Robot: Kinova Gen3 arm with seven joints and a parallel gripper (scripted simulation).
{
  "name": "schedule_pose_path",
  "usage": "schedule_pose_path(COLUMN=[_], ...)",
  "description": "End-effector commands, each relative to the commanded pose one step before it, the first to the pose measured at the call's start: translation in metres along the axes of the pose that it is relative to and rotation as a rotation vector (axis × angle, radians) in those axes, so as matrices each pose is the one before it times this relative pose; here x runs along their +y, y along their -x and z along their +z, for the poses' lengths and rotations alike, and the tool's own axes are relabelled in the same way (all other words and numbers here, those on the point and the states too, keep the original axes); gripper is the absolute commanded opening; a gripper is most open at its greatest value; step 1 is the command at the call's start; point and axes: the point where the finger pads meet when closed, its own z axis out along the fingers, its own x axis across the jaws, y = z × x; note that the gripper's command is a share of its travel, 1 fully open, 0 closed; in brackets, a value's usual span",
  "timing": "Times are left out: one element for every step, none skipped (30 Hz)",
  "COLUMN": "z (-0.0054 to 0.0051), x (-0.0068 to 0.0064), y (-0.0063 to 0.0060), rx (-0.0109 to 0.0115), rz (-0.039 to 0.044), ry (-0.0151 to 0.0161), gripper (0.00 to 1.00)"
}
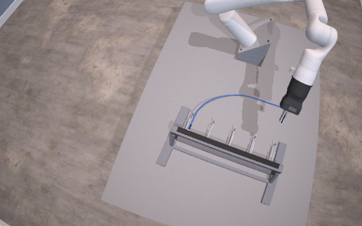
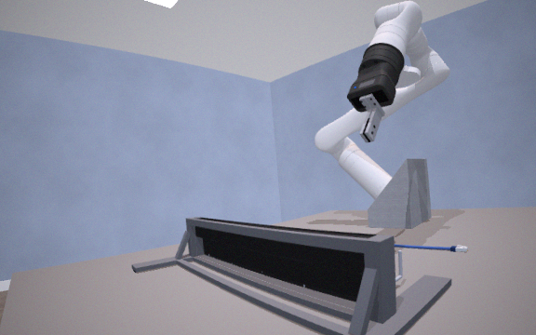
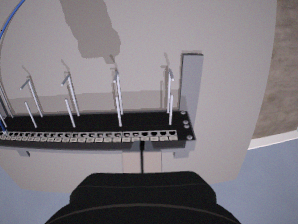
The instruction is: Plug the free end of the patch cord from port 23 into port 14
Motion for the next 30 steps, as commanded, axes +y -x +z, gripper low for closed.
schedule_pose_path(z=[-0.00359, -0.00009, -0.00006, -0.00003, 0.0, 0.0, -0.00002, -0.00001, 0.0, 0.00007, 0.00044, 0.00112, 0.00202, 0.00232, 0.00281, 0.00367, 0.00482, 0.00641, 0.00639, 0.00683, 0.0074, 0.0, 0.0, 0.00788, 0.00839, 0.00876, 0.00889, 0.00888, 0.0087, 0.00838], x=[0.00692, 0.00048, 0.00033, 0.0002, 0.0, 0.0, 0.00011, 0.00004, 0.00001, -0.00001, -0.00003, -0.00008, -0.00014, -0.00015, -0.00005, -0.00024, -0.00059, -0.00065, -0.00017, 0.00002, 0.00012, 0.0, 0.0, 0.00018, 0.0, -0.00016, -0.00017, -0.00017, -0.00017, -0.00016], y=[0.00226, 0.00013, -0.00001, -0.00009, 0.0, 0.0, -0.00001, 0.00003, 0.0, 0.00003, 0.00019, 0.00044, 0.00073, 0.00051, -0.00004, -0.00152, -0.00226, 0.00027, -0.00009, -0.00031, -0.00059, 0.0, 0.0, -0.00081, -0.00036, 0.00002, 0.00002, 0.00002, 0.00002, 0.00002], rx=[0.00102, 0.00002, 0.00001, 0.0, 0.0, 0.0, 0.00002, 0.0, 0.0, -0.00002, -0.00012, -0.00028, -0.00046, 0.00022, 0.00038, 0.00399, 0.00568, -0.00263, -0.0004, 0.00045, 0.00082, 0.0, 0.0, 0.00112, 0.00059, 0.00007, 0.00008, 0.00008, 0.00008, 0.00008], rz=[-0.02178, -0.00265, 0.0022, 0.00493, 0.0, 0.0, 0.00049, -0.00081, -0.00012, -0.00012, -0.00078, -0.00138, -0.00129, -0.00171, 0.00078, 0.00405, 0.00185, -0.00613, -0.00081, -0.00054, -0.00092, 0.0, 0.0, -0.00068, -0.00113, -0.00006, -0.00006, -0.00006, -0.00005, -0.00005], ry=[0.01637, 0.00118, 0.00081, 0.0005, 0.0, 0.0, 0.00028, 0.0001, 0.00002, -0.00007, -0.00042, -0.00106, -0.00188, -0.00152, -0.00029, -0.00064, -0.00087, 0.00075, 0.00026, 0.00024, 0.00046, 0.0, 0.0, 0.00061, 0.00025, -0.00009, -0.00009, -0.00009, -0.00009, -0.00009], gripper=[0.0, 0.0, 0.0, 0.0, 0.0, 0.0, 0.0, 0.0, 0.0, 0.0, 0.0, 0.0, 0.0, 0.0, 0.0, 0.0, 0.0, 0.0, 0.0, 0.0, 0.0, 0.0, 0.0, 0.0, 0.0, 0.0, 0.0, 0.0, 0.0, 0.0])
